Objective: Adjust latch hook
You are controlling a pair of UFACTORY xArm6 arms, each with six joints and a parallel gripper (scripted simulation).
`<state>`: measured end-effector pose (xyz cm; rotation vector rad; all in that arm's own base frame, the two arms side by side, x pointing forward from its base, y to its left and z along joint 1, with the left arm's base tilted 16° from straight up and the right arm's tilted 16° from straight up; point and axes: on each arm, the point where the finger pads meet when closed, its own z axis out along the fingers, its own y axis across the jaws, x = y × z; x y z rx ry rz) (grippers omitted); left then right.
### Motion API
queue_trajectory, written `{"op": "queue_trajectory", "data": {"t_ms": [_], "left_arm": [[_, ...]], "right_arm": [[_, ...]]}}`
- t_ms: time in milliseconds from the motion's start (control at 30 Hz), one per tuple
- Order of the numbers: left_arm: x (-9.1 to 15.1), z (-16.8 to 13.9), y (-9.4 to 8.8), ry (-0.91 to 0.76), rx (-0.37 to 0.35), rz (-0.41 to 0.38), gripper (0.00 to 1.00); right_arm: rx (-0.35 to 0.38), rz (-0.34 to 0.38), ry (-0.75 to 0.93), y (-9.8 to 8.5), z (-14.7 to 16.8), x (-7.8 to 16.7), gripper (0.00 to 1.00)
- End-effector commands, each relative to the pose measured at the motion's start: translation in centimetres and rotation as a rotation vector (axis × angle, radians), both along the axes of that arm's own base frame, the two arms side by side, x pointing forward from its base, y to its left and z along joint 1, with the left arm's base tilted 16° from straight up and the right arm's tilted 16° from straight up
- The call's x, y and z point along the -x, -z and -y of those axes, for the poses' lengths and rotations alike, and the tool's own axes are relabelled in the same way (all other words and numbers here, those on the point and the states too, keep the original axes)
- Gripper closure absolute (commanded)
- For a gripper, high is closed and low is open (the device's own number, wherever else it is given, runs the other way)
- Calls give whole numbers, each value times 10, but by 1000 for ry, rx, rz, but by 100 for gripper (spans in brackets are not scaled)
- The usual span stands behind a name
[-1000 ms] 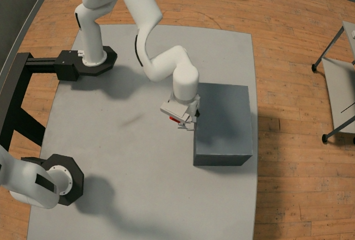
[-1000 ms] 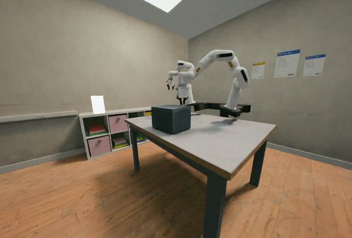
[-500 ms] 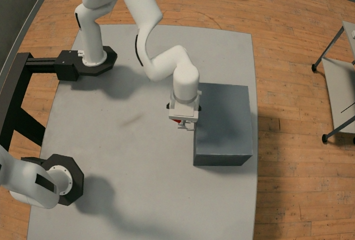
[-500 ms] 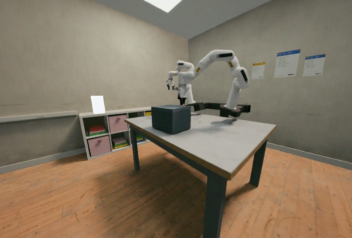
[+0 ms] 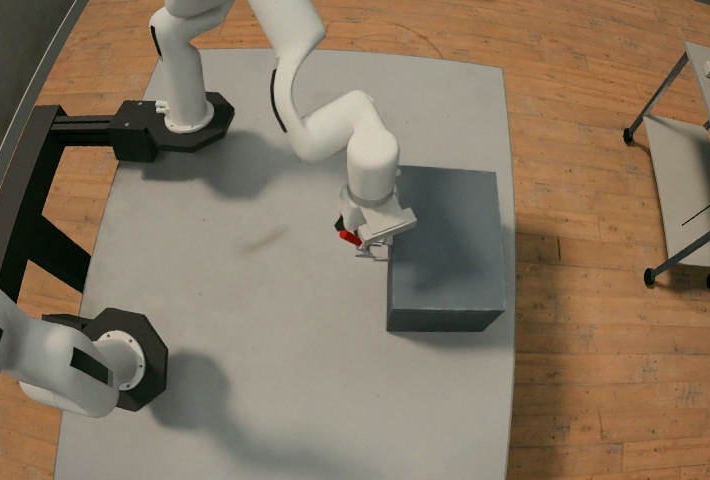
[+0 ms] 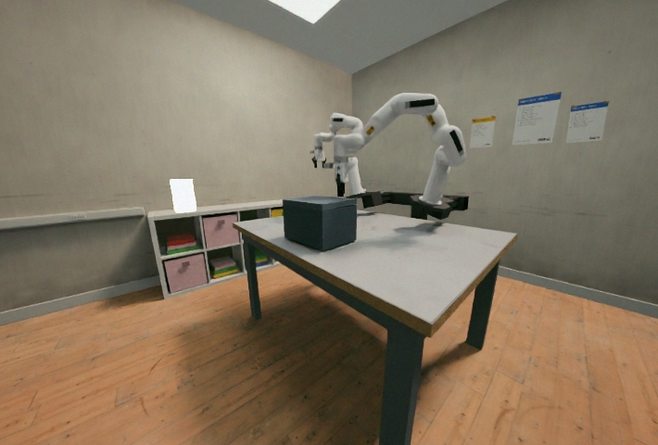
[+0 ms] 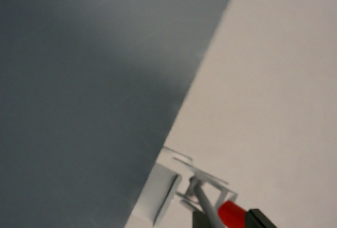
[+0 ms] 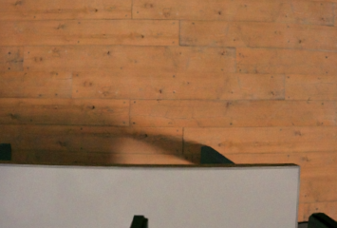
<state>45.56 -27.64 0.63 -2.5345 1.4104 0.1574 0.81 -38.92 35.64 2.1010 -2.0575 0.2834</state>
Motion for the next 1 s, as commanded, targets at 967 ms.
{"op": "queue_trajectory", "data": {"t_ms": [967], "left_arm": [[-1, 1, -2, -1263, 29, 359, 76]], "right_arm": [[4, 0, 0, -2, 1, 0, 0]]}}
